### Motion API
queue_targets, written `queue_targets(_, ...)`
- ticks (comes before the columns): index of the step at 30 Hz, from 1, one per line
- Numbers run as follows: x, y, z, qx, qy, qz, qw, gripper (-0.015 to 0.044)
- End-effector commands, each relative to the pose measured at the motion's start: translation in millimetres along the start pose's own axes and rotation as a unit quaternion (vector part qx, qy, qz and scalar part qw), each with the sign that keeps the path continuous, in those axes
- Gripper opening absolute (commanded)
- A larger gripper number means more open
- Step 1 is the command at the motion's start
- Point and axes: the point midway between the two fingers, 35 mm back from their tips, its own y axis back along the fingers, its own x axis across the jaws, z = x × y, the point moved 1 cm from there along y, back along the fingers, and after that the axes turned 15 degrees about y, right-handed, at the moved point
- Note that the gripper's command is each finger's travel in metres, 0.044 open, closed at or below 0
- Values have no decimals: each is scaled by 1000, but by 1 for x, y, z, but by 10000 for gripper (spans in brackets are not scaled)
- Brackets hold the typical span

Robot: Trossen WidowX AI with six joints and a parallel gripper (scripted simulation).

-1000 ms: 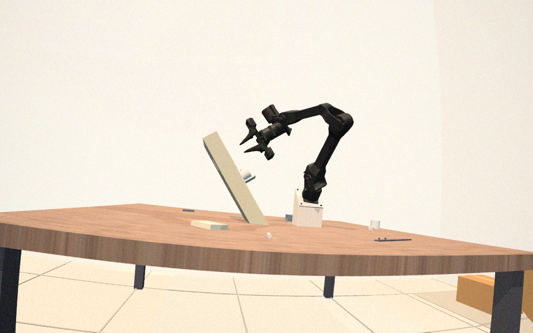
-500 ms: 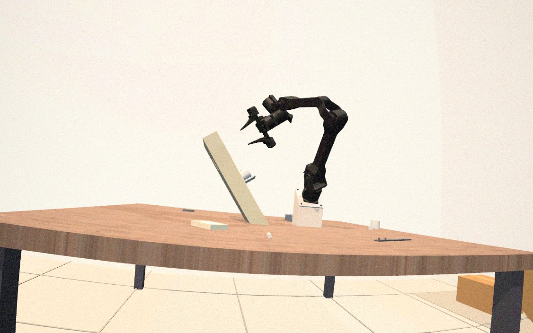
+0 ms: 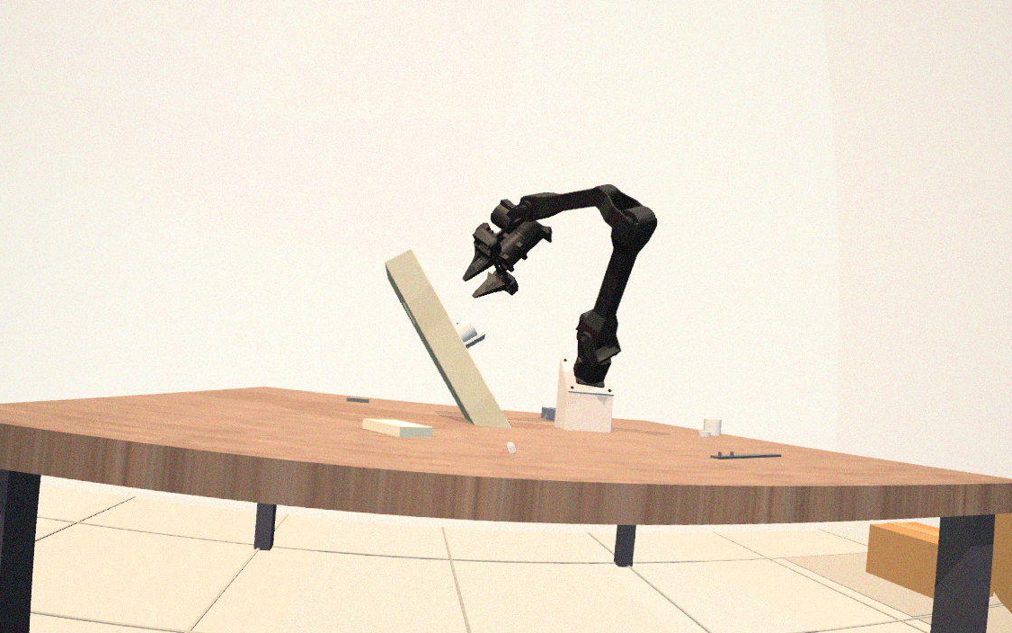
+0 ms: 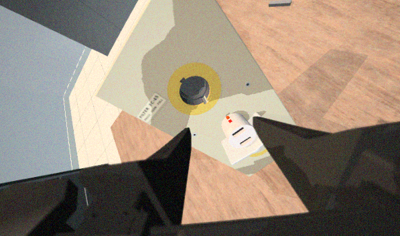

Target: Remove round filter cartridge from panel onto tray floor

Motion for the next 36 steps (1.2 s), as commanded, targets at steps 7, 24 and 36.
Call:
queue_targets(7,-15,-22,-45,98,312,4,945,305)
queue_targets(24,-16,-39,-47,98,312,3,945,305)
queue_targets(36,-17,-58,-51,98,312,3,945,305)
